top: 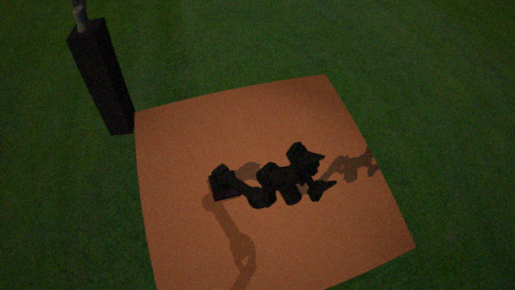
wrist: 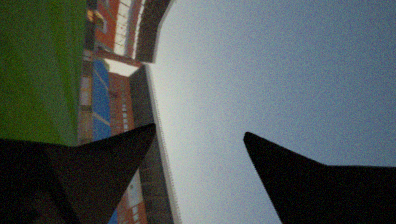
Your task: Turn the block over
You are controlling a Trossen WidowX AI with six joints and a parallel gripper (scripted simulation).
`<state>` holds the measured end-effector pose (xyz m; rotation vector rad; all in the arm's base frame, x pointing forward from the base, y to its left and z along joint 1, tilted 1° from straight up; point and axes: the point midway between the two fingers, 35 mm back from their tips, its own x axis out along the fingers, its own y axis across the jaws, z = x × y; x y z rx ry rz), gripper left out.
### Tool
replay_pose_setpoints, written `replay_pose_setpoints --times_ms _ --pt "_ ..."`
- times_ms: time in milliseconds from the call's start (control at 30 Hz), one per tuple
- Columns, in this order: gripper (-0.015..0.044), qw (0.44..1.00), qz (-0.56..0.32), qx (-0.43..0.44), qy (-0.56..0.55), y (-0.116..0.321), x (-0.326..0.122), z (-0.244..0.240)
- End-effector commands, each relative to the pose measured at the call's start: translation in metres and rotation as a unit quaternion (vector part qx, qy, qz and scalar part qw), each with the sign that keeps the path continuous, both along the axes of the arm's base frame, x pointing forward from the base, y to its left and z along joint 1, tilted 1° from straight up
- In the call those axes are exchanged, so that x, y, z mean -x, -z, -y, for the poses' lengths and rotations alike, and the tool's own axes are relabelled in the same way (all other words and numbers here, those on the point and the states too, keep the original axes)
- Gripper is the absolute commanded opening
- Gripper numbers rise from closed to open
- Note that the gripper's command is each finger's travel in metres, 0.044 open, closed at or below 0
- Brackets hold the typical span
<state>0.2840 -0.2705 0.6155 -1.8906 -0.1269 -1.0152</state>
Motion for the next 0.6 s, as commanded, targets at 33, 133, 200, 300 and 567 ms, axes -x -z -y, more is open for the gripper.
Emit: replay_pose_setpoints --times_ms 33,133,200,300,567 --pt "0.0440 0.989 0.056 0.102 0.087 -0.050 0.070 -0.029" --pt "0.0440 0.975 0.082 0.155 0.135 -0.071 0.104 -0.048" --pt "0.0440 0.962 0.098 0.192 0.167 -0.083 0.126 -0.064" --pt "0.0440 0.937 0.121 0.246 0.216 -0.100 0.158 -0.092" --pt "0.0440 0.857 0.169 0.374 0.312 -0.122 0.218 -0.182"
